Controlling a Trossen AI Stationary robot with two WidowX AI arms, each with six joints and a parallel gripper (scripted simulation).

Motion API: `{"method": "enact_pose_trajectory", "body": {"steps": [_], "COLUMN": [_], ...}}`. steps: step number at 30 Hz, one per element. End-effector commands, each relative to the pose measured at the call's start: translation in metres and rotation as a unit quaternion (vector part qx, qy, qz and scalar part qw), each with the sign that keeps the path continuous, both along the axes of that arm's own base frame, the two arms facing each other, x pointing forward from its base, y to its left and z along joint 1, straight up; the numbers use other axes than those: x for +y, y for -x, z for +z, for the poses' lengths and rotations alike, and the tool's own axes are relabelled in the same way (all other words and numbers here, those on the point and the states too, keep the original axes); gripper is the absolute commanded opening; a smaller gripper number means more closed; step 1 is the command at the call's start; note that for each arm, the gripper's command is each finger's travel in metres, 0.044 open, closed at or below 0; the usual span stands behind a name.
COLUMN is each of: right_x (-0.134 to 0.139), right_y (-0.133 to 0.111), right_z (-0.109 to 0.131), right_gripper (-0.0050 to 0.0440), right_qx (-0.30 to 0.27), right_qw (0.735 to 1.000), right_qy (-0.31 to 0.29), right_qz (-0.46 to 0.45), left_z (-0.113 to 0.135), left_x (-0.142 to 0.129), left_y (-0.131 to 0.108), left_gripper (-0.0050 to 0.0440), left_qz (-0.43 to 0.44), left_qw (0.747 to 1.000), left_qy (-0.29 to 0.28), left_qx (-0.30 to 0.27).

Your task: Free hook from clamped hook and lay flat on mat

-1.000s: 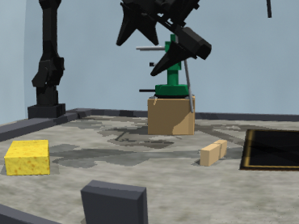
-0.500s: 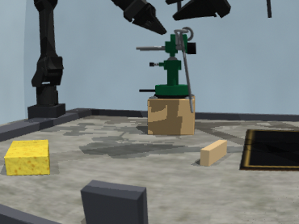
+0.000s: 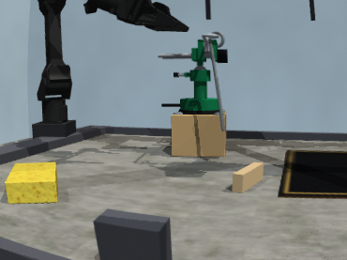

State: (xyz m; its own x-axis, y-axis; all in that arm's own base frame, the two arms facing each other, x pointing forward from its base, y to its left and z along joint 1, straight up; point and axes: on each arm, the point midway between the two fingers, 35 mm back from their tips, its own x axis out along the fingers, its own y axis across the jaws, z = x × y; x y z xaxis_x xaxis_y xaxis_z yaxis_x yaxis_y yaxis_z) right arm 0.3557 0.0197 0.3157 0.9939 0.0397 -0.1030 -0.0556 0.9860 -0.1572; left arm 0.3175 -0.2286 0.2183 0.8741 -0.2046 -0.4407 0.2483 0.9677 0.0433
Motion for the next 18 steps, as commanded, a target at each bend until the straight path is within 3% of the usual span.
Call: {"method": "enact_pose_trajectory", "body": {"steps": [1,12,18], "right_x": [-0.011,-0.020,-0.009], "right_y": [0.021,0.039,0.002], "right_z": [0.006,0.007,-0.020], "right_gripper": [0.0440,0.0440,0.0440], "right_qx": [-0.040,-0.074,-0.064], "right_qw": [0.998,0.994,0.994], "right_qy": [-0.043,-0.081,-0.082], "right_qz": [-0.012,-0.022,-0.035], "left_z": [0.013,0.014,0.014], "left_x": [-0.009,-0.018,-0.018], "left_y": [0.009,0.018,0.018], "left_gripper": [0.0440,0.0440,0.0440], "left_qz": [-0.011,-0.024,-0.024], "left_qw": [0.999,0.997,0.997], "left_qy": [0.028,0.046,0.046], "left_qx": [-0.034,-0.055,-0.055]}}
